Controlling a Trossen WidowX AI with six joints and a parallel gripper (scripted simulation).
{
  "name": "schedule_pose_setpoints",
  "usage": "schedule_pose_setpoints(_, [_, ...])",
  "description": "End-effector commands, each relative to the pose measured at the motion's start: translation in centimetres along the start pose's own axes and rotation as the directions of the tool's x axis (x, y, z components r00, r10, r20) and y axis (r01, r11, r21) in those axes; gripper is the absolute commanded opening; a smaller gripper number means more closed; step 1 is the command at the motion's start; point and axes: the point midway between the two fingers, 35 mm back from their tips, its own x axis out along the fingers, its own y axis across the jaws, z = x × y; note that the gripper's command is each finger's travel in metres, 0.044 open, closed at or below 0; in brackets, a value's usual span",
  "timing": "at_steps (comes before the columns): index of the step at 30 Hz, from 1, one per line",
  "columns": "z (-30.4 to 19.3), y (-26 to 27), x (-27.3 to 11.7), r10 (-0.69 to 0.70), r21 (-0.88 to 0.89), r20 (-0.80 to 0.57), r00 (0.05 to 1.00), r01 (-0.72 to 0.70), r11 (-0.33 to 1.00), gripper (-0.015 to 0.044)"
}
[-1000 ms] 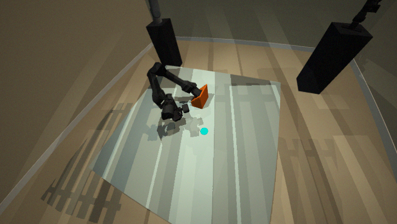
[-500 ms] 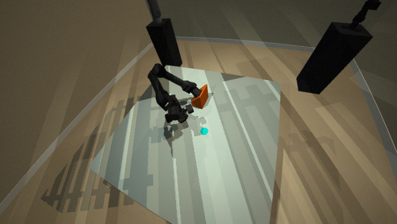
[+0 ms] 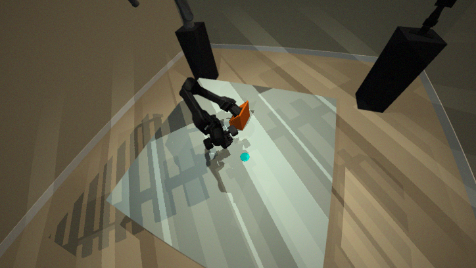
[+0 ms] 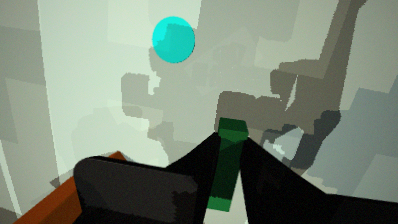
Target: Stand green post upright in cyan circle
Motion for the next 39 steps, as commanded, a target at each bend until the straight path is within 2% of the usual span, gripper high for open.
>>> schedule_pose_setpoints(1, [0.8,0.7,-0.2,0.001,-0.032,0.004,1.0,-0.001,0.999,0.0023])
schedule_pose_setpoints(39, [6.4,8.3,0.3,-0.017,-0.294,-0.04,0.999,0.004,0.956,0.0023])
